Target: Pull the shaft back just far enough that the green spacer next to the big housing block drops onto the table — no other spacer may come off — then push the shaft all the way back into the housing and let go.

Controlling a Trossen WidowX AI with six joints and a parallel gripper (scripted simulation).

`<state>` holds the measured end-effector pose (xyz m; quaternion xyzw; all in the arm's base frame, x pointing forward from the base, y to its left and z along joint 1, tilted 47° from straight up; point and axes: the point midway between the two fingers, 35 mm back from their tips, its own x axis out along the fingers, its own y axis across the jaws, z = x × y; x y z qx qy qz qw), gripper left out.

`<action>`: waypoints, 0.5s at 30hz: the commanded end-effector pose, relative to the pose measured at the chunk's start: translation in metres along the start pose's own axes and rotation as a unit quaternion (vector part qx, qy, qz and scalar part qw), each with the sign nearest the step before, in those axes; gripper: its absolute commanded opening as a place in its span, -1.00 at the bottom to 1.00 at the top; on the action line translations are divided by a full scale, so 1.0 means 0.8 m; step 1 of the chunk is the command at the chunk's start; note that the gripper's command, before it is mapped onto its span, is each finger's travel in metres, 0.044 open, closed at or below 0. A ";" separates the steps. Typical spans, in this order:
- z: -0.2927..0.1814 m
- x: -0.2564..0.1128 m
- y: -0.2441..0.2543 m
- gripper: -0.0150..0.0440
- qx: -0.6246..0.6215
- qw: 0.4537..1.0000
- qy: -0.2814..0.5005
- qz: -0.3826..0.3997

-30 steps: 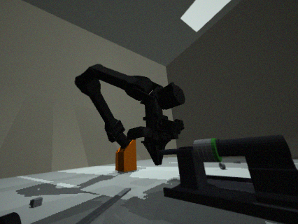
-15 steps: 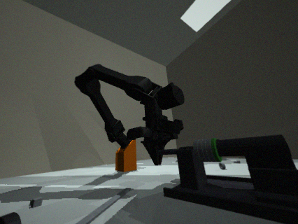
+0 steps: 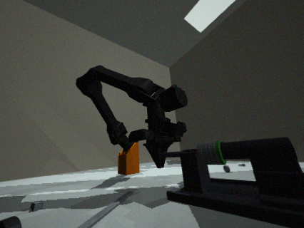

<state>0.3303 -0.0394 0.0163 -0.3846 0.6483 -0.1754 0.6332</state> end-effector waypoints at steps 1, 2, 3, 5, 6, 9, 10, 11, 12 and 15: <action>-0.001 -0.001 -0.001 -0.49 -0.001 1.000 0.000 -0.001; -0.002 -0.001 -0.001 -0.49 -0.001 1.000 0.000 -0.001; -0.002 -0.001 -0.001 -0.49 -0.001 1.000 0.000 -0.001; -0.002 -0.001 -0.001 -0.49 -0.001 1.000 0.000 -0.001; -0.002 -0.001 -0.001 -0.49 -0.001 1.000 0.000 -0.001; -0.003 -0.001 -0.001 -0.49 -0.001 1.000 0.000 -0.001; -0.003 -0.001 -0.001 -0.49 -0.001 1.000 0.000 -0.001; -0.003 -0.001 -0.001 -0.49 -0.001 1.000 0.000 -0.001; -0.003 -0.001 -0.001 -0.49 -0.001 1.000 0.000 -0.001; -0.004 -0.001 -0.001 -0.49 -0.001 1.000 0.000 -0.001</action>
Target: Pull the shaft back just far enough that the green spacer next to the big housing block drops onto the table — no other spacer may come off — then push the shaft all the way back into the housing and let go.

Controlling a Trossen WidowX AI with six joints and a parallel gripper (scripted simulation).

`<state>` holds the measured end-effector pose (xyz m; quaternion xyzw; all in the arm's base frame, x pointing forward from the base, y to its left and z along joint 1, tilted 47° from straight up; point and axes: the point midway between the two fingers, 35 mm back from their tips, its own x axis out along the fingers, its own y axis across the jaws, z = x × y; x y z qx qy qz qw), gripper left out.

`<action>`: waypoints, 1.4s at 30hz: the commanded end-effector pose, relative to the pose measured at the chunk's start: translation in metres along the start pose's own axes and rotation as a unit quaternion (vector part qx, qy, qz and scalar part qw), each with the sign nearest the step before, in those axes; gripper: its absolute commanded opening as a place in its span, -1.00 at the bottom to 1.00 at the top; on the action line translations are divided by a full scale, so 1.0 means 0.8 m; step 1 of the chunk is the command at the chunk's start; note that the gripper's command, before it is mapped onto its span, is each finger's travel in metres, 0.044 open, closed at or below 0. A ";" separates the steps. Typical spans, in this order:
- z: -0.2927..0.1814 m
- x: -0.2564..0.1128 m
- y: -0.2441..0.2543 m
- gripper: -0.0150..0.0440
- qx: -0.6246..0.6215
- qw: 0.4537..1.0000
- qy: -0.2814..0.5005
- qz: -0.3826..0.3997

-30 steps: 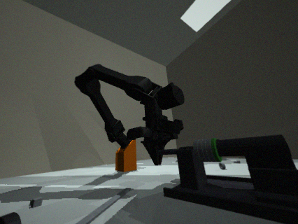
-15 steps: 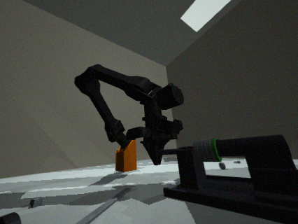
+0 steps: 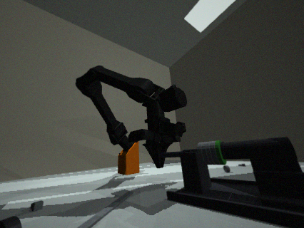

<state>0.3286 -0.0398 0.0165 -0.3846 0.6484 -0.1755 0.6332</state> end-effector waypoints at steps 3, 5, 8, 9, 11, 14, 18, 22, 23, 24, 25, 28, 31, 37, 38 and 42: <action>-0.002 -0.001 -0.001 -0.49 -0.001 1.000 0.000 -0.001; -0.002 -0.001 -0.001 -0.49 -0.001 1.000 0.000 -0.001; -0.002 -0.001 -0.001 -0.49 -0.001 1.000 0.000 -0.001; -0.003 -0.001 -0.001 -0.49 -0.001 1.000 0.000 -0.001; -0.003 -0.001 -0.001 -0.49 -0.001 1.000 0.000 -0.001; -0.003 -0.001 -0.001 -0.49 -0.001 1.000 0.000 -0.001; -0.004 -0.001 -0.001 -0.49 -0.001 1.000 0.000 -0.001; -0.005 -0.001 -0.001 -0.49 -0.001 1.000 0.000 -0.001; -0.005 -0.001 -0.001 -0.49 -0.001 1.000 0.000 -0.001; -0.005 -0.001 -0.001 -0.49 -0.001 1.000 0.000 -0.001; -0.005 -0.001 -0.001 -0.49 -0.001 1.000 0.000 -0.001; -0.006 -0.001 -0.001 -0.49 -0.001 1.000 0.000 -0.001; -0.006 -0.001 -0.001 -0.49 -0.001 1.000 0.000 -0.001; -0.007 -0.001 -0.001 -0.49 -0.001 1.000 0.000 -0.001; -0.007 -0.001 -0.001 -0.49 -0.001 1.000 0.000 -0.001; -0.008 -0.001 -0.001 -0.49 -0.001 1.000 0.000 -0.001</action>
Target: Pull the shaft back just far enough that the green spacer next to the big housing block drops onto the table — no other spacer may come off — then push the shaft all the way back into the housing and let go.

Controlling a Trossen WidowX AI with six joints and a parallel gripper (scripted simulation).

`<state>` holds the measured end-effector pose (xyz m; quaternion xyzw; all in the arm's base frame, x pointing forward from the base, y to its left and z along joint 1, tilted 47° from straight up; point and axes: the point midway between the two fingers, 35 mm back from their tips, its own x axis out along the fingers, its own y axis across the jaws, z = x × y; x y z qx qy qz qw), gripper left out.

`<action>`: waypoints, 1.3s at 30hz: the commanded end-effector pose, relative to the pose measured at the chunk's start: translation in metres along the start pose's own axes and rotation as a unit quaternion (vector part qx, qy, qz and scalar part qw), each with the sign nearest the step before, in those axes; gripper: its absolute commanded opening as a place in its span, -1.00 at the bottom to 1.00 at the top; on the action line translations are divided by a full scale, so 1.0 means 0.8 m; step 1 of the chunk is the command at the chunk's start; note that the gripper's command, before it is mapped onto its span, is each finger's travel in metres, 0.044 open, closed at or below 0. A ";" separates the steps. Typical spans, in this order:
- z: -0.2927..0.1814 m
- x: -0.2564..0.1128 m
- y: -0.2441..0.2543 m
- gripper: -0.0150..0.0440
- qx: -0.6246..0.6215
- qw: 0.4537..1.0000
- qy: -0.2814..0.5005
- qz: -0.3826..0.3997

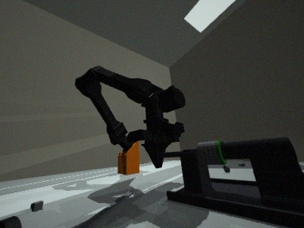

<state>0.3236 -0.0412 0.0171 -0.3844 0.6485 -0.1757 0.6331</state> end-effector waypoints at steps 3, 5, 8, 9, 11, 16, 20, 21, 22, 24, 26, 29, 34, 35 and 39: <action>-0.002 -0.001 -0.001 -0.49 -0.002 1.000 0.000 -0.001; -0.002 -0.001 -0.001 -0.49 -0.002 1.000 0.000 -0.001; -0.002 -0.001 -0.001 -0.49 -0.002 1.000 0.000 -0.001; -0.003 -0.001 -0.001 -0.49 -0.002 1.000 0.000 -0.001; -0.003 -0.001 -0.001 -0.49 -0.002 1.000 0.000 -0.001; -0.004 -0.001 -0.001 -0.49 -0.002 1.000 0.000 -0.001; -0.004 -0.001 -0.001 -0.49 -0.002 1.000 0.000 -0.001; -0.004 -0.001 -0.001 -0.49 -0.002 1.000 0.000 -0.001; -0.005 -0.001 -0.001 -0.49 -0.002 1.000 0.000 -0.001; -0.005 -0.001 -0.001 -0.49 -0.002 1.000 0.000 -0.001; -0.005 -0.001 -0.001 -0.49 -0.002 1.000 0.000 -0.001; -0.006 -0.001 -0.001 -0.49 -0.002 1.000 0.000 -0.001; -0.005 0.000 0.000 -0.49 0.000 1.000 0.000 0.000; -0.005 0.000 0.000 -0.49 0.000 1.000 0.000 0.000; -0.005 0.000 0.000 -0.49 0.000 1.000 0.000 0.000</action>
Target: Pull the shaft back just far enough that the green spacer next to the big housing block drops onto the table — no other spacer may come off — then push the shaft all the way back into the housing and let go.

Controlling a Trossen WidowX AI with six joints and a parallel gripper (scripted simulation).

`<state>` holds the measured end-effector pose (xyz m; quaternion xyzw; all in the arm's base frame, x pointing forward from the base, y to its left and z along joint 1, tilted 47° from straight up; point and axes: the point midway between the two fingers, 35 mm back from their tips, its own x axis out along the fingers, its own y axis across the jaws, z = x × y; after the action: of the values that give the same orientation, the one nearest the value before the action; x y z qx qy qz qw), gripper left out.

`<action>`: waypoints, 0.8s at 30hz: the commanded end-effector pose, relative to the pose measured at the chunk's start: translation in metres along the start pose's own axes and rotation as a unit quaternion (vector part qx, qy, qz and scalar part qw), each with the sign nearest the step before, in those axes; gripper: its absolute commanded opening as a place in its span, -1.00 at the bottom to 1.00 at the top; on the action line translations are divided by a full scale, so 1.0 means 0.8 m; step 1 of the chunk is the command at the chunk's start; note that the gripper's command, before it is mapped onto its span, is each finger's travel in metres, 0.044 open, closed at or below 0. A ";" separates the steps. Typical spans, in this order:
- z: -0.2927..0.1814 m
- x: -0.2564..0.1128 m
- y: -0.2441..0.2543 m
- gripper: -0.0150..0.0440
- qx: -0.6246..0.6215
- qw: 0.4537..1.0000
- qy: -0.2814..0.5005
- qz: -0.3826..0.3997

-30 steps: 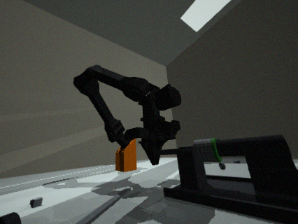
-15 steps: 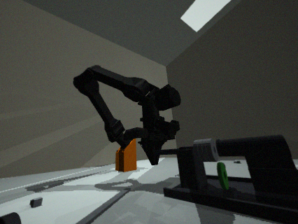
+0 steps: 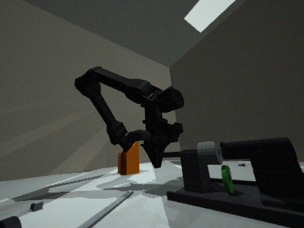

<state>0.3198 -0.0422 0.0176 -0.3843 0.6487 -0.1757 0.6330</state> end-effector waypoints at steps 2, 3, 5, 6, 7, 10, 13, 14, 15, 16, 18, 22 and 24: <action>0.000 0.000 0.000 -0.49 0.000 1.000 0.000 0.000; 0.000 0.000 0.000 -0.49 0.000 1.000 0.000 0.000; 0.000 0.000 0.000 -0.49 -0.002 1.000 0.000 -0.001; 0.000 0.000 0.000 -0.49 -0.002 1.000 0.000 -0.001; 0.001 0.000 0.000 -0.49 -0.002 1.000 0.000 -0.001; 0.002 0.000 0.000 -0.49 -0.002 1.000 -0.001 -0.001; 0.003 0.000 0.000 -0.49 -0.002 1.000 -0.001 -0.001; 0.004 0.000 0.000 -0.49 -0.002 1.000 -0.001 -0.001; 0.004 0.000 0.000 -0.49 -0.001 1.000 -0.001 -0.001; 0.005 0.000 0.000 -0.49 -0.001 1.000 -0.001 -0.001; 0.006 0.000 0.000 -0.49 -0.001 1.000 -0.001 -0.001; 0.007 0.000 0.000 -0.49 -0.001 1.000 -0.001 -0.001; 0.008 0.000 0.000 -0.49 -0.001 1.000 -0.001 -0.001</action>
<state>0.3237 -0.0414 0.0173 -0.3852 0.6485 -0.1760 0.6325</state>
